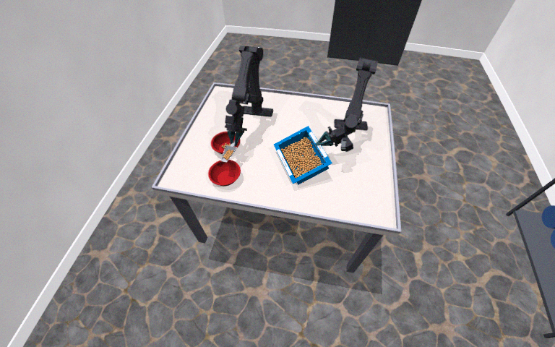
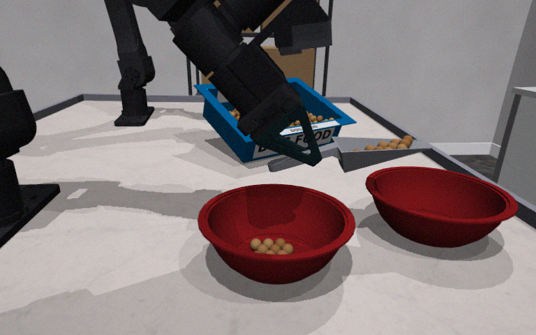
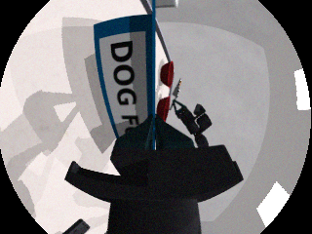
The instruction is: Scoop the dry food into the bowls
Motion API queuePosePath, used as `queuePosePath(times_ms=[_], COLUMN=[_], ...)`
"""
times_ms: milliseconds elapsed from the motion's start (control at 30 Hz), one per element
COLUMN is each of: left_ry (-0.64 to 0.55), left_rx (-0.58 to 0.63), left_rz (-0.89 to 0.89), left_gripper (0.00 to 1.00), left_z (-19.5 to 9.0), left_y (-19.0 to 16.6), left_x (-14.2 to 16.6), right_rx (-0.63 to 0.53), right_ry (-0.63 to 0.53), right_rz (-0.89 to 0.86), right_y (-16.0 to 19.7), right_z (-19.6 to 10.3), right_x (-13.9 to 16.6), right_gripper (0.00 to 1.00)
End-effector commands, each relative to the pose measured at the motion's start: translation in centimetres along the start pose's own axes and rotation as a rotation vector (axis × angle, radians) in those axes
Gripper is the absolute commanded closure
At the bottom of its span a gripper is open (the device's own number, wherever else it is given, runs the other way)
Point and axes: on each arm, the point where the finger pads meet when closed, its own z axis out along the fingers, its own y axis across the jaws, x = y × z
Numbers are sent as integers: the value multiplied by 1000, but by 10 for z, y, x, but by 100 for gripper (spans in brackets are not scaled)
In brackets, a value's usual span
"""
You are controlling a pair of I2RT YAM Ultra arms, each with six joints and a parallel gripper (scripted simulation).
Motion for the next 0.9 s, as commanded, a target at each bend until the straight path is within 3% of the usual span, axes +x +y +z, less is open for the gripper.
queuePosePath(times_ms=[0,67,867], left_ry=[-15,-15,-15], left_rx=[91,91,91], left_rz=[117,117,117], left_gripper=[100,100,100], left_z=[-4,-4,-4], left_y=[-39,-39,-39], left_x=[-8,-8,-8], right_rx=[12,3,0], right_ry=[-30,-28,131], right_rz=[8,4,-4], right_y=[-4,-1,3], right_z=[-1,-3,-9], right_x=[-7,-19,-24], right_gripper=[100,100,100])
